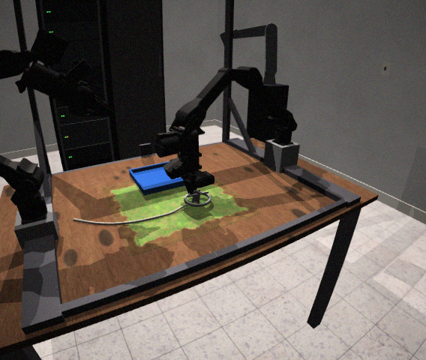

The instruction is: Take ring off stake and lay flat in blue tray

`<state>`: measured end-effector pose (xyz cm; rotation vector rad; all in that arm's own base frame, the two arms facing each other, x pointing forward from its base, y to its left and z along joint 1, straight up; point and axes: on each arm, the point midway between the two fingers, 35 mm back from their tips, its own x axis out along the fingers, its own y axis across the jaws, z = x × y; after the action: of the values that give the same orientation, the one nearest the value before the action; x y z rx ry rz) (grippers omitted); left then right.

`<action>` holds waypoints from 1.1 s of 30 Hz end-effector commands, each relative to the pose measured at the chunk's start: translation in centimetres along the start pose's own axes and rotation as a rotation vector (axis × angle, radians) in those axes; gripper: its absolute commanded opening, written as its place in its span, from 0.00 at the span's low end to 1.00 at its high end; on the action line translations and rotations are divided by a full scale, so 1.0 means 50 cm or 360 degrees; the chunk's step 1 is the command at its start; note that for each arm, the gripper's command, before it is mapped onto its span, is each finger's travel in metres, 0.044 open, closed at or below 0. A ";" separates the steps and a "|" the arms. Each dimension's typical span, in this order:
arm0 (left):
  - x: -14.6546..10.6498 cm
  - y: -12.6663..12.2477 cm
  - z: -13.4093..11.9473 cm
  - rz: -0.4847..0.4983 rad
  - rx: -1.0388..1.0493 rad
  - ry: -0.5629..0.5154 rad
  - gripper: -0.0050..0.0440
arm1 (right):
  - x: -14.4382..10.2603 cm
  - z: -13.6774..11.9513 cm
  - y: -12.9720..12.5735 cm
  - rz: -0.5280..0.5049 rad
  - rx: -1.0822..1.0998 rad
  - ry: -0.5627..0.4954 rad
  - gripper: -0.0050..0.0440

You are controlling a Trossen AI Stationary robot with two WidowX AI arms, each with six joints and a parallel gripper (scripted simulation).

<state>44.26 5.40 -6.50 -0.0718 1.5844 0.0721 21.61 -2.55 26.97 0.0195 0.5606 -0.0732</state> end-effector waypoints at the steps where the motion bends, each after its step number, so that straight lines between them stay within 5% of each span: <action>1: -0.024 0.009 0.039 0.0000 0.0002 -0.0055 0.11 | -0.005 0.007 -0.001 -0.0004 0.0003 -0.0021 1.00; 27: -0.048 0.006 0.039 -0.0003 0.0004 -0.0101 0.11 | -0.005 0.007 -0.001 -0.0004 0.0003 -0.0021 1.00; 33: -0.052 0.006 0.033 -0.0004 0.0001 -0.0248 0.11 | -0.005 0.007 -0.001 -0.0004 0.0003 -0.0021 1.00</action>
<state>45.30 5.78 -6.29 -0.0721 1.5284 0.0739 21.61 -2.55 26.97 0.0195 0.5606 -0.0732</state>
